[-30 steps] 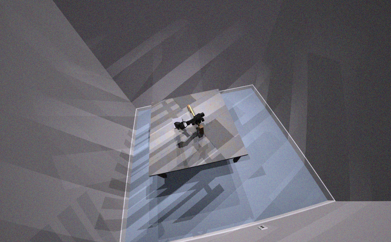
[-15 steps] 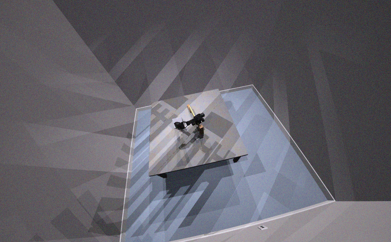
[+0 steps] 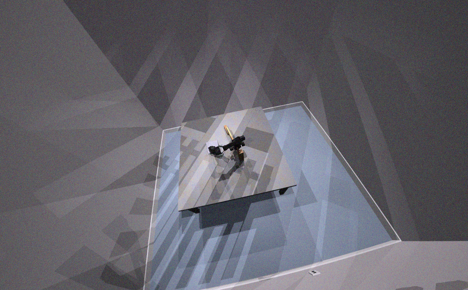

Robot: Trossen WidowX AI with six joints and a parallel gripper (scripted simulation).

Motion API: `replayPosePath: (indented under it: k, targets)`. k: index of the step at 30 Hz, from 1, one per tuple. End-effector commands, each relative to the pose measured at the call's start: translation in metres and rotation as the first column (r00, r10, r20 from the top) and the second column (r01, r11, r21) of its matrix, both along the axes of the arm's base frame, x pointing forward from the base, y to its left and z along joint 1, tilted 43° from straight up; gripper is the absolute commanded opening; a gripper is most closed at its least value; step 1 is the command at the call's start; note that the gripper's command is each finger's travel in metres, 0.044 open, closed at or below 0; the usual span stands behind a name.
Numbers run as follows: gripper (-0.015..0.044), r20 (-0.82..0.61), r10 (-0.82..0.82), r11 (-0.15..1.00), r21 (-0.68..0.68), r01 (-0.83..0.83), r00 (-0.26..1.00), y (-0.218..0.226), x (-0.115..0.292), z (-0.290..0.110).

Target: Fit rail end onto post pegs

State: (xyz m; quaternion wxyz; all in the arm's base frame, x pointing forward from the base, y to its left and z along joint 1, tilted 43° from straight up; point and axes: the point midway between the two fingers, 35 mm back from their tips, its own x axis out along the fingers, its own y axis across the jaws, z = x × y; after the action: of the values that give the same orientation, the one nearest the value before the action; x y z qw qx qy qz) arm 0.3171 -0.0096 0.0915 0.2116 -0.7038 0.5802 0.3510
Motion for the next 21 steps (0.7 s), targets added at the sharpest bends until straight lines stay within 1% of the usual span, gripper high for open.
replayPosePath:
  k: [1, 21]
  targets:
    - [0.0000, 0.003, 0.007, 1.000, -0.001, -0.007, 1.000, 0.0000, 0.0017, 0.0030]
    - [0.0000, 0.003, 0.007, 1.000, -0.002, -0.007, 1.000, -0.0050, 0.0033, 0.0065]
